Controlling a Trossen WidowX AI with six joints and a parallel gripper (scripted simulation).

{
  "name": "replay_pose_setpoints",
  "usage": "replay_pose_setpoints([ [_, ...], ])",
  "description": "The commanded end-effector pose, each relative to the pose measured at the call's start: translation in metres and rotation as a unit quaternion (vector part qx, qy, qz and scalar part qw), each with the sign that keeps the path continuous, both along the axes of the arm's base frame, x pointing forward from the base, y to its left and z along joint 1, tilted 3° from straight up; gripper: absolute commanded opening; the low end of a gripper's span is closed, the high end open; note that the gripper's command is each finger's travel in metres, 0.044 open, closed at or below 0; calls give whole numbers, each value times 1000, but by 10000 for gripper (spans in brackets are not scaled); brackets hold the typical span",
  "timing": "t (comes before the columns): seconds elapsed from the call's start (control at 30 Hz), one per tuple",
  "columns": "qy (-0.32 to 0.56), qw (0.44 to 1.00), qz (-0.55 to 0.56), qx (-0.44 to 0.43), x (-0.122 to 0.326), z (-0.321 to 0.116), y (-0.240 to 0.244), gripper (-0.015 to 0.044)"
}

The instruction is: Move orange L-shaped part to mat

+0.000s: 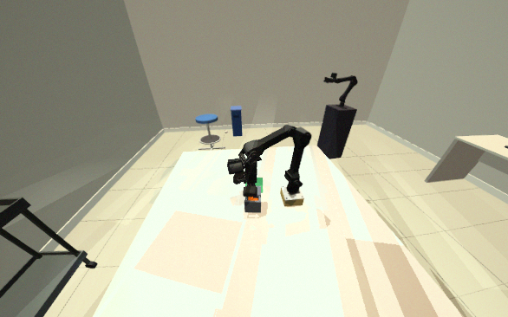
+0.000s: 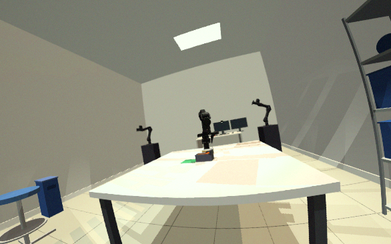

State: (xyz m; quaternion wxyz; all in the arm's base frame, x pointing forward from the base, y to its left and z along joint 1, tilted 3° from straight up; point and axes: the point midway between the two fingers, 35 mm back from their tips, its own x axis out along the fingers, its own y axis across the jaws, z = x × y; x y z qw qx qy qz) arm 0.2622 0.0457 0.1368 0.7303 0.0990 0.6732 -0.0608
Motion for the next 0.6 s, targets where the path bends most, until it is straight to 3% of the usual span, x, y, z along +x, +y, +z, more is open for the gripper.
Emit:
replay_pose_setpoints([
  [0.0, 9, 1000, -5, 2, -2, -16, -1, 180],
  [0.2, 9, 1000, -5, 2, 1, -73, 2, 180],
  [0.57, 9, 1000, -5, 2, 1, -81, 2, 180],
])
